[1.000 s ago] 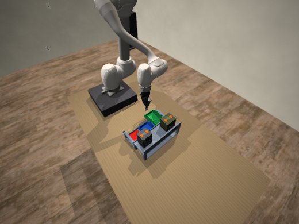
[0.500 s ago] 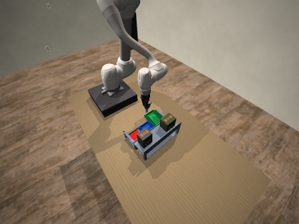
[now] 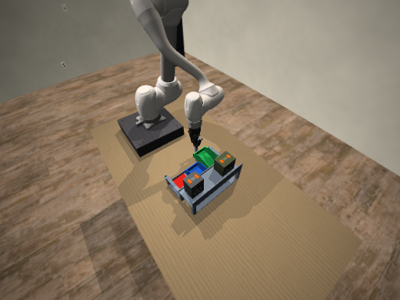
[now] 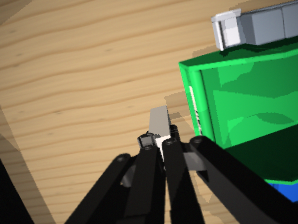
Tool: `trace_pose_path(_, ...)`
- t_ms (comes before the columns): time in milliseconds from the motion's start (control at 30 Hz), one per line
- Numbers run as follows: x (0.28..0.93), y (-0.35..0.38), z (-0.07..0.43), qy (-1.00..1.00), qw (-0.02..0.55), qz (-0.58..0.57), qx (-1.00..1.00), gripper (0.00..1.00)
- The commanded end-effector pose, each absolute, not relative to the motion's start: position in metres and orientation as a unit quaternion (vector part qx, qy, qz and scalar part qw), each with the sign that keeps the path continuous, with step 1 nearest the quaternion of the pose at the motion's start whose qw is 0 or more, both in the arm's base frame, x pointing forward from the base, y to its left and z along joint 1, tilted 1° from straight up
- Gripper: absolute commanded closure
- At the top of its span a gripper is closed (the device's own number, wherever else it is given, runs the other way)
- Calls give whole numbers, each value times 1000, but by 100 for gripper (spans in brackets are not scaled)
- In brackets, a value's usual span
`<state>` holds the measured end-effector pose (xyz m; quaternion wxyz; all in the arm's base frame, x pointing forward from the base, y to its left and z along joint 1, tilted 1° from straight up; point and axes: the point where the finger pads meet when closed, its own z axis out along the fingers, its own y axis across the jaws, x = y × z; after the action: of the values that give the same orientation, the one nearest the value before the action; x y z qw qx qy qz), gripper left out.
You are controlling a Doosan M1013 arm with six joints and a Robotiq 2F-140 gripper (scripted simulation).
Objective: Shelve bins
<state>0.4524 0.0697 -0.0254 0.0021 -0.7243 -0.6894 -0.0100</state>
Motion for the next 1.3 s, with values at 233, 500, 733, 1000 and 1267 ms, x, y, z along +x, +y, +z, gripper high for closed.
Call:
trace_pose_path(233, 452, 70, -25, -689, 2, -10, -724, 90)
trace_pose_path(500, 452, 70, -25, -689, 2, -10, -724, 90)
trace_pose_path(733, 455, 70, -25, -689, 2, -10, -724, 90)
trace_pose_path(1000, 462, 69, -25, -689, 2, -10, -724, 90)
trace_pose_path(1267, 468, 69, -25, -689, 2, -10, -724, 90)
